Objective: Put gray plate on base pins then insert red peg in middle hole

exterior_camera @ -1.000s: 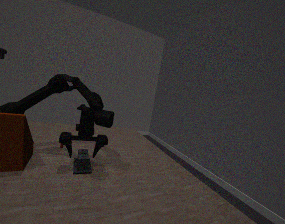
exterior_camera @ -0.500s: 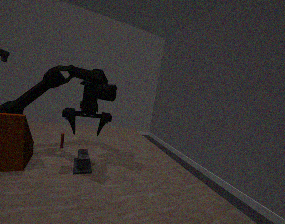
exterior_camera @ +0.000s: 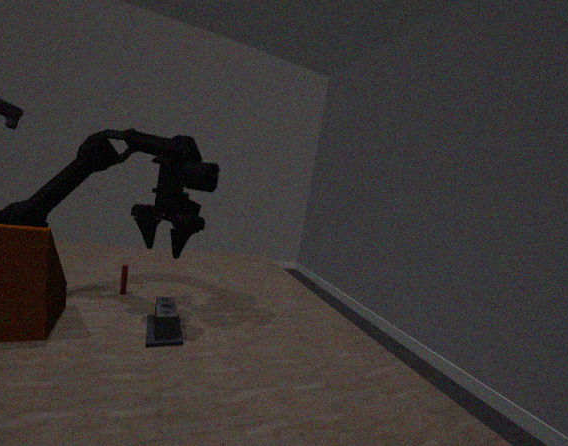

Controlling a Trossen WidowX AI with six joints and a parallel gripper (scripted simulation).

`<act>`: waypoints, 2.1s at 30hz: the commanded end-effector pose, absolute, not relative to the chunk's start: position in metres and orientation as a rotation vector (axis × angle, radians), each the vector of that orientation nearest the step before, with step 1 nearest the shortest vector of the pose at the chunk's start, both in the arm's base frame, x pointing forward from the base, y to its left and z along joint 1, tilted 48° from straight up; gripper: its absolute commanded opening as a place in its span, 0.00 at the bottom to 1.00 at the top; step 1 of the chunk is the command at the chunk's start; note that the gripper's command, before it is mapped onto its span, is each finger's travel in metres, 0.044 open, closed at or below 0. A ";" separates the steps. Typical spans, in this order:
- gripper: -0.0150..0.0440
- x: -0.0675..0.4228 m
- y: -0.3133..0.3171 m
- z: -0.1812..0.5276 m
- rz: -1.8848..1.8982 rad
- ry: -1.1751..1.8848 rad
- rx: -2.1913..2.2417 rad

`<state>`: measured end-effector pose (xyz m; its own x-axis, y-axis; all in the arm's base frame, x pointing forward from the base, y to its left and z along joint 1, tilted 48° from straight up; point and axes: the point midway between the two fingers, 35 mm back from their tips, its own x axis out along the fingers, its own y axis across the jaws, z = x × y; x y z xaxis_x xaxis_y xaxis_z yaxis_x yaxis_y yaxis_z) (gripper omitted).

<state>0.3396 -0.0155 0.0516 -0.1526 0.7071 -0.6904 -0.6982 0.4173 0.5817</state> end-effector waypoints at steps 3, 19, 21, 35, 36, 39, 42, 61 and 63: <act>1.00 0.295 0.024 0.104 0.627 1.651 0.659; 1.00 0.237 0.058 0.138 -0.161 1.911 1.290; 1.00 0.235 0.059 0.138 -0.180 1.914 1.303; 1.00 0.237 0.059 0.138 -0.180 1.914 1.303; 1.00 0.237 0.059 0.138 -0.180 1.914 1.303; 1.00 0.235 0.071 0.127 -0.181 1.913 1.303; 1.00 0.232 0.083 0.116 -0.179 1.914 1.304; 1.00 0.230 0.105 0.095 -0.180 1.912 1.303; 1.00 0.230 0.107 0.093 -0.180 1.912 1.303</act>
